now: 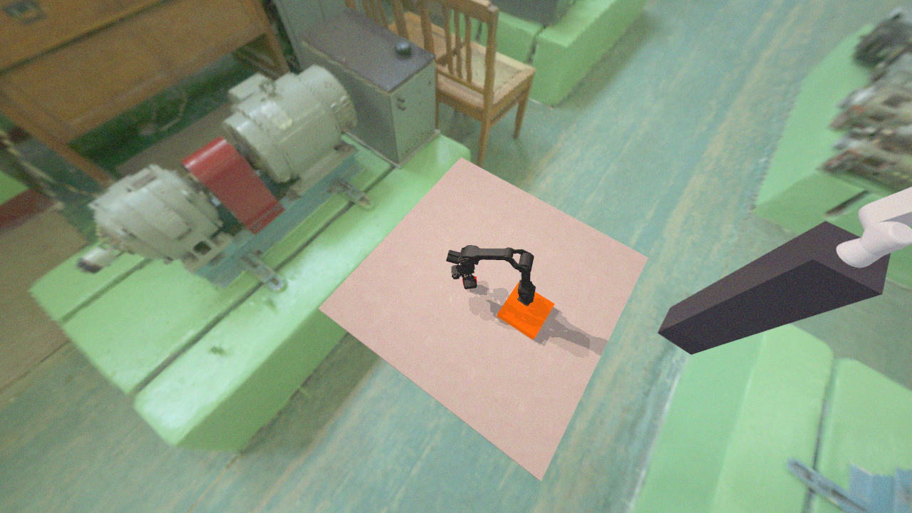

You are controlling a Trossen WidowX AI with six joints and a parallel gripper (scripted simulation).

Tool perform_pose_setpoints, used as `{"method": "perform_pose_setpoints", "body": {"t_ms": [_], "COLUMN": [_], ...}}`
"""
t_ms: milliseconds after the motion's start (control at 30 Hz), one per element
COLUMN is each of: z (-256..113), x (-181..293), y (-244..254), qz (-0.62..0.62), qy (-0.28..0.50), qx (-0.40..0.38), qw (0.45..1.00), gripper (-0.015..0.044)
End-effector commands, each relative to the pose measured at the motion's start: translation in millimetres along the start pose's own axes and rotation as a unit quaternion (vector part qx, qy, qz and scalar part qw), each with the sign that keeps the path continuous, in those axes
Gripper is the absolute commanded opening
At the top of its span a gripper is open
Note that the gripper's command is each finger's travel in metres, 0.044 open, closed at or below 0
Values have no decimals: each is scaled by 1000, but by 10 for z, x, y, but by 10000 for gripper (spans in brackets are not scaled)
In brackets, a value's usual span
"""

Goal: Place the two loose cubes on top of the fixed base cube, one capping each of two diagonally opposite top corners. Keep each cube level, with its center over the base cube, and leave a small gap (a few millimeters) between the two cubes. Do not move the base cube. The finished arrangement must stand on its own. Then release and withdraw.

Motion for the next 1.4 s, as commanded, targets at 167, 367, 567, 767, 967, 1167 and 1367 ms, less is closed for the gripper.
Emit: {"method": "perform_pose_setpoints", "body": {"t_ms": [167, 367, 567, 767, 967, 1167, 1367], "z": [-154, -194, -245, -291, -269, -290, -290], "x": [-10, -10, -3, -3, -168, -396, -400], "y": [-6, -5, -1, -1, 339, 1114, 1138], "qz": [1, 1, 0, 0, 0, 0, 0], "qy": [-3, -3, -1, -1, 0, -1, -1], "qx": [2, 2, 1, 1, -2, -5, -5], "qw": [1000, 1000, 1000, 1000, 1000, 1000, 1000], "gripper": [205, 205, 336, 400, 400, 400, 400]}}
Point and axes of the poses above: the point midway between the two fingers, 35 mm back from their tips, its own z axis out along the fingers, its own y axis across the jaws, x = y × z, the point moved 5 cm from there along -z, back along the fingers, and after that the axes turned 8 degrees about -z, right-handed, at the moved point
